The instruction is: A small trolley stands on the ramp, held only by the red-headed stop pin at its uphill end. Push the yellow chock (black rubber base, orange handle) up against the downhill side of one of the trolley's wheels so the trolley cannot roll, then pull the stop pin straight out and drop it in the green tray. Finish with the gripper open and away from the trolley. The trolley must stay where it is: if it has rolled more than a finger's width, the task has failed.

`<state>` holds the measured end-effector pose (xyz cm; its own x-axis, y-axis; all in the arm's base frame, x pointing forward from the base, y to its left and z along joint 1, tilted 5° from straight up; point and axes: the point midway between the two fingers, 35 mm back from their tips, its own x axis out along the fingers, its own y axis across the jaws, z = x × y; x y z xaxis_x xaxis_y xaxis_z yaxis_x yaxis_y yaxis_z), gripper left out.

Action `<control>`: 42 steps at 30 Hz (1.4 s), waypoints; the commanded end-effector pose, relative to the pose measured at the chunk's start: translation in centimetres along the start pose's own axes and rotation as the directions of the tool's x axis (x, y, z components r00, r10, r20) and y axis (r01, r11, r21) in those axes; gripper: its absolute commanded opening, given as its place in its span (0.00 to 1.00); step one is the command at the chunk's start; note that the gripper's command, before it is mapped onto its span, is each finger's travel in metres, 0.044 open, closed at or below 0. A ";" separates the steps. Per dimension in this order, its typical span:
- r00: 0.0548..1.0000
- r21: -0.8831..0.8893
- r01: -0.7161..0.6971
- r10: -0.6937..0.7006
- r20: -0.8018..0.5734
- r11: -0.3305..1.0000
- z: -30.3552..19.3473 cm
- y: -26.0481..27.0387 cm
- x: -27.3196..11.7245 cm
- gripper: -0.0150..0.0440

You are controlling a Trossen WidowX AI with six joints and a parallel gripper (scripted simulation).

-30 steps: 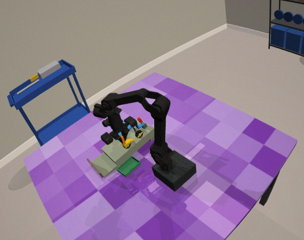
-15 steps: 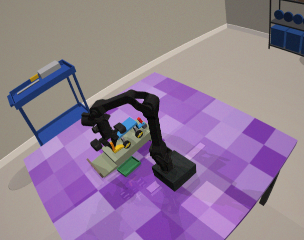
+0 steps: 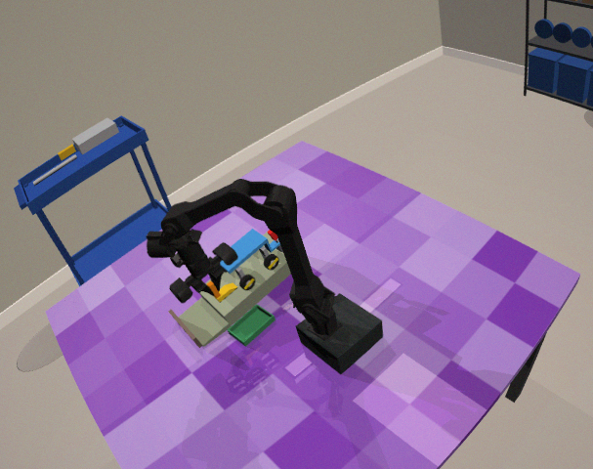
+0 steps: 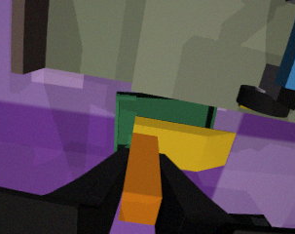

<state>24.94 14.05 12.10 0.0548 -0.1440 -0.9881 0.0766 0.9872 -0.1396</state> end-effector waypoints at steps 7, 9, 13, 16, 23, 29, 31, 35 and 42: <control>1.000 0.005 0.016 -0.016 -0.001 1.000 2.5 0.2 0.7 0.25; 1.000 0.005 0.016 -0.016 -0.001 1.000 2.8 0.3 0.8 0.25; 1.000 0.005 0.017 -0.017 -0.001 1.000 2.7 0.3 1.2 0.25; 1.000 0.005 0.017 -0.017 -0.001 1.000 2.7 0.3 2.0 0.25; 1.000 0.005 0.017 -0.017 -0.001 1.000 2.8 0.4 3.3 0.25; 1.000 0.005 0.017 -0.017 -0.001 1.000 2.9 0.4 4.4 0.25; 1.000 0.005 0.017 -0.017 -0.001 1.000 2.9 0.4 4.8 0.25; 1.000 0.005 0.017 -0.017 -0.001 1.000 2.9 0.3 5.5 0.25; 1.000 0.005 0.017 -0.017 -0.001 1.000 2.8 0.2 6.8 0.25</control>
<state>28.27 13.40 6.59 0.0635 -0.1487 -0.9868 0.0905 0.9856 -0.1427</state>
